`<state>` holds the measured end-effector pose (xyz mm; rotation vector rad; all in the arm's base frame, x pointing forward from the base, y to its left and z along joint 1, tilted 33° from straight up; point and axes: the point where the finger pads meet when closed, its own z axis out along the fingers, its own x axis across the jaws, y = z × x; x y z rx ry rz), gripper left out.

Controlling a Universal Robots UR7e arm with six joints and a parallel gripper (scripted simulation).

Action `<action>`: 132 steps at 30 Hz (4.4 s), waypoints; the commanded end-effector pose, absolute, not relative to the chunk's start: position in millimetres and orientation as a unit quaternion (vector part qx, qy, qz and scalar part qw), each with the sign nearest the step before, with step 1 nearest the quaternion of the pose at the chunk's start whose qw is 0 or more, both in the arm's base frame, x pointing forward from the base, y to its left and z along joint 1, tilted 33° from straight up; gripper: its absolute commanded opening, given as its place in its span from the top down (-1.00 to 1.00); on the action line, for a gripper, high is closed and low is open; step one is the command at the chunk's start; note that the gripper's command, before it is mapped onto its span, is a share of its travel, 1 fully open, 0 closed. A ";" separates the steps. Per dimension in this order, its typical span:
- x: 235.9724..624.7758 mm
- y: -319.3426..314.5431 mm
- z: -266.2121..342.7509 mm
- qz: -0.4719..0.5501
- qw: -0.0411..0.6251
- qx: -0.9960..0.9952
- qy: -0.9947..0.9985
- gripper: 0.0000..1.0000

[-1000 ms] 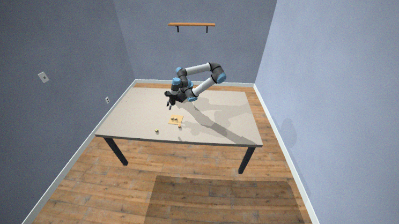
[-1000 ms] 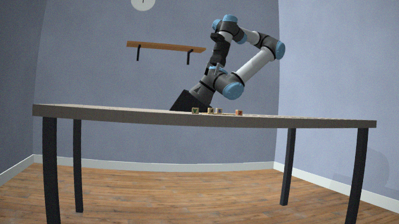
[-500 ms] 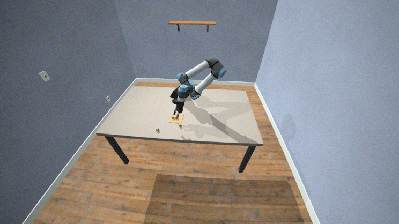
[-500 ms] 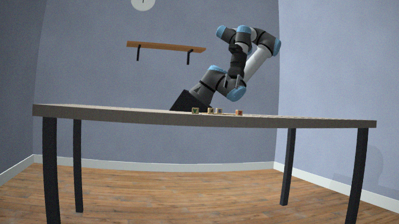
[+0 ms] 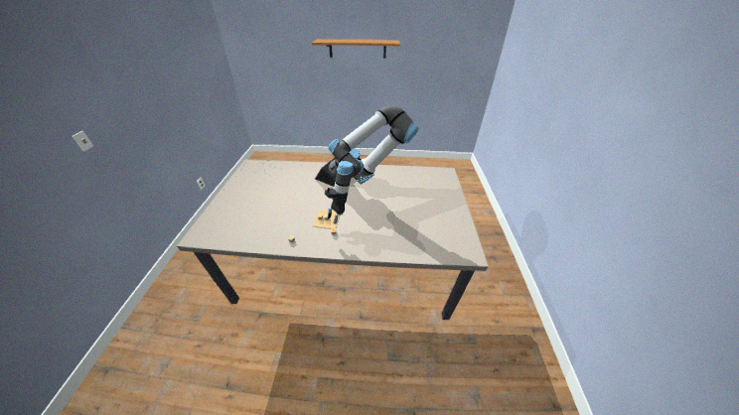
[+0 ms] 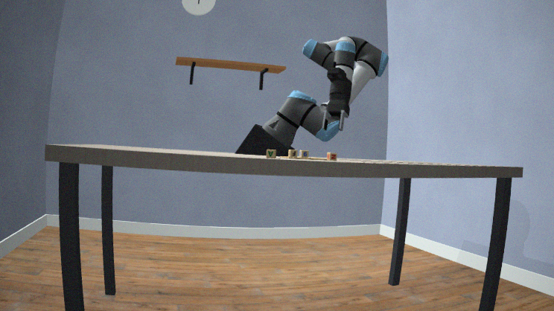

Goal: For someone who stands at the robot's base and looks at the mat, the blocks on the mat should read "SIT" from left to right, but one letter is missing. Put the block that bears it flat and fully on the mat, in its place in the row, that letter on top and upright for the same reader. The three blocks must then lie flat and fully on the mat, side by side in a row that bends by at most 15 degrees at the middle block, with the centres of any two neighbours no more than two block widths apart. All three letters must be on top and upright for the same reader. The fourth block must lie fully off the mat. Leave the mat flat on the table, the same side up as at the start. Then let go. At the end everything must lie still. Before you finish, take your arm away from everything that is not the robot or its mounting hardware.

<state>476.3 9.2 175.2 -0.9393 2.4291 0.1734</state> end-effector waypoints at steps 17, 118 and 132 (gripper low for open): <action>477.5 11.5 176.0 0.064 0.265 -0.348 0.897 -1.00; 383.4 -39.6 123.3 0.064 0.262 -0.348 0.898 -1.00; 382.9 -73.3 104.5 0.064 0.263 -0.348 0.898 -1.00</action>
